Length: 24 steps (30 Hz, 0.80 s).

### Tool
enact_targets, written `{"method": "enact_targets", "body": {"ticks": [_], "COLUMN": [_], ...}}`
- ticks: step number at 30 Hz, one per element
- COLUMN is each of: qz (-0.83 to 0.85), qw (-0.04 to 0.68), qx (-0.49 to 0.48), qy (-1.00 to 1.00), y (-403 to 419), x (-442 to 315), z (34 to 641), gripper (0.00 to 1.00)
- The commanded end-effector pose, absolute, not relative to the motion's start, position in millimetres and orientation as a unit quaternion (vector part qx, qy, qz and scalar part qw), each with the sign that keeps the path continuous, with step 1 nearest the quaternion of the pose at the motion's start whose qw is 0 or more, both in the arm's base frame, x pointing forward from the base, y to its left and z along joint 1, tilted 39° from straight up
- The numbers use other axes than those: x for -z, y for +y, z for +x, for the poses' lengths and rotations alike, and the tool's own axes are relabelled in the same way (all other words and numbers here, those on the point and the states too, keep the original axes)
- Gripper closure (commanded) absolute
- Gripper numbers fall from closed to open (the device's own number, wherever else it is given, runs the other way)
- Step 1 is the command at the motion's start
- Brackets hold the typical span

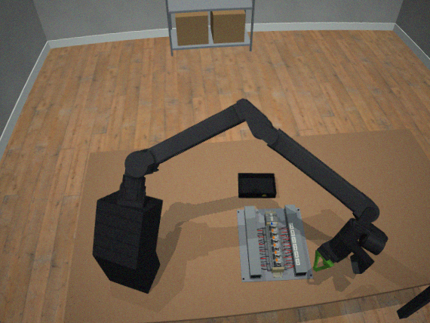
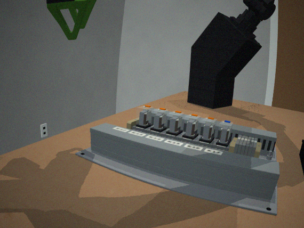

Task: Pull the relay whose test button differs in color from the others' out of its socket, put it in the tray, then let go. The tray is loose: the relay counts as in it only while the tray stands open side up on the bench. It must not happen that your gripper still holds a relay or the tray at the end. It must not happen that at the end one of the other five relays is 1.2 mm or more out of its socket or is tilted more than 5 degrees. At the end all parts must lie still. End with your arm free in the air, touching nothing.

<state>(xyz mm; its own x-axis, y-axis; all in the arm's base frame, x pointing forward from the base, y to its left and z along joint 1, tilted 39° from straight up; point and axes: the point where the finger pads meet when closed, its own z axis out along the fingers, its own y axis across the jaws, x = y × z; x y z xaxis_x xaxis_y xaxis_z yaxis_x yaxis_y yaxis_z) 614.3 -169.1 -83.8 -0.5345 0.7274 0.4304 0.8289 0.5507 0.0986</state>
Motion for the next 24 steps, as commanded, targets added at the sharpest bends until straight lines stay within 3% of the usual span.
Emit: {"method": "enact_targets", "body": {"ticks": [1,24], "qz": [-0.456,-0.421], "qw": [0.153,0.14], "qx": [0.149,0.159], "qy": [-0.864,-0.882], "y": [-182,-169], "x": [68,63], "z": [623,624], "gripper": [0.41,0.41]}}
